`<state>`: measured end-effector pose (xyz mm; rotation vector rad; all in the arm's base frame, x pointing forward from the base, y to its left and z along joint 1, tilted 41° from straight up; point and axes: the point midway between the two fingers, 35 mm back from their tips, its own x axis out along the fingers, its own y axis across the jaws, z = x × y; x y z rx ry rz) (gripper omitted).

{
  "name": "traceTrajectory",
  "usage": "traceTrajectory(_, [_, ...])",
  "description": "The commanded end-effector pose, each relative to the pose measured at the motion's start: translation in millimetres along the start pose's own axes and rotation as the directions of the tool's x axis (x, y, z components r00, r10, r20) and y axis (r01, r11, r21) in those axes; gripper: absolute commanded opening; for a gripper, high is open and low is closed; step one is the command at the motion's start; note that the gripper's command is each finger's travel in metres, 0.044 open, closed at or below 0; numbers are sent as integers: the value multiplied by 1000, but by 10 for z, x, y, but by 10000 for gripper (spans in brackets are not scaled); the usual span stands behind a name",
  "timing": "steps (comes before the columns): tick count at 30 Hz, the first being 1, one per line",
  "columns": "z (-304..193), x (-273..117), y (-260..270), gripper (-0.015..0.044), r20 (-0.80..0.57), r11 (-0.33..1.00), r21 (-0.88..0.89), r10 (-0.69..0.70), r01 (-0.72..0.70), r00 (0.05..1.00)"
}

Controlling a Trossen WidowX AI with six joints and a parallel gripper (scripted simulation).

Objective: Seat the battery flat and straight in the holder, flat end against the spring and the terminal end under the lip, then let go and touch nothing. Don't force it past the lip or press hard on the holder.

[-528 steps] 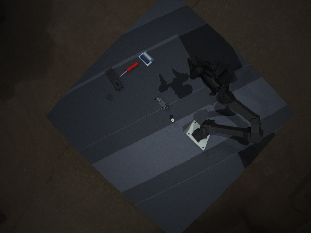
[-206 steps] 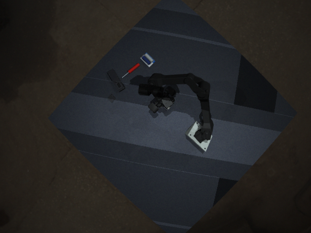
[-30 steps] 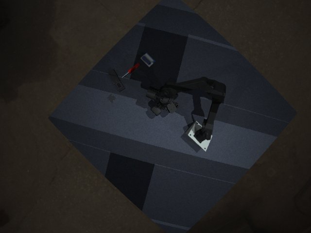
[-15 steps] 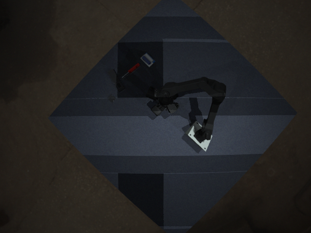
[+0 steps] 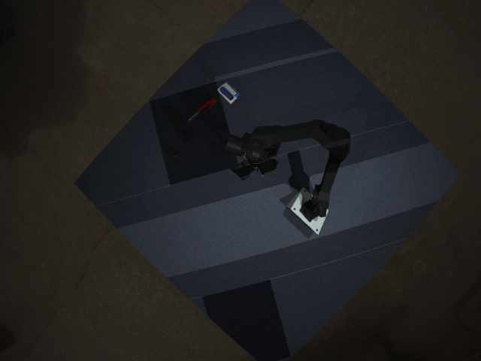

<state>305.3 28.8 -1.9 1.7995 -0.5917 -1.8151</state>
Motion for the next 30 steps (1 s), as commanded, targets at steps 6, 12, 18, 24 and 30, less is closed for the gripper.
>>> traceTrajectory(6, [53, -670, -32, 406, -8, 1000, 11, -11, 11, 1000])
traceTrajectory(12, [67, -731, -52, 440, -8, 1000, 12, -11, 11, 1000])
traceTrajectory(18, [67, -731, -52, 440, -8, 1000, 12, -11, 11, 1000])
traceTrajectory(24, [67, -731, -52, 440, -8, 1000, 12, -11, 11, 1000])
traceTrajectory(30, [67, -731, -52, 440, -8, 1000, 12, -11, 11, 1000])
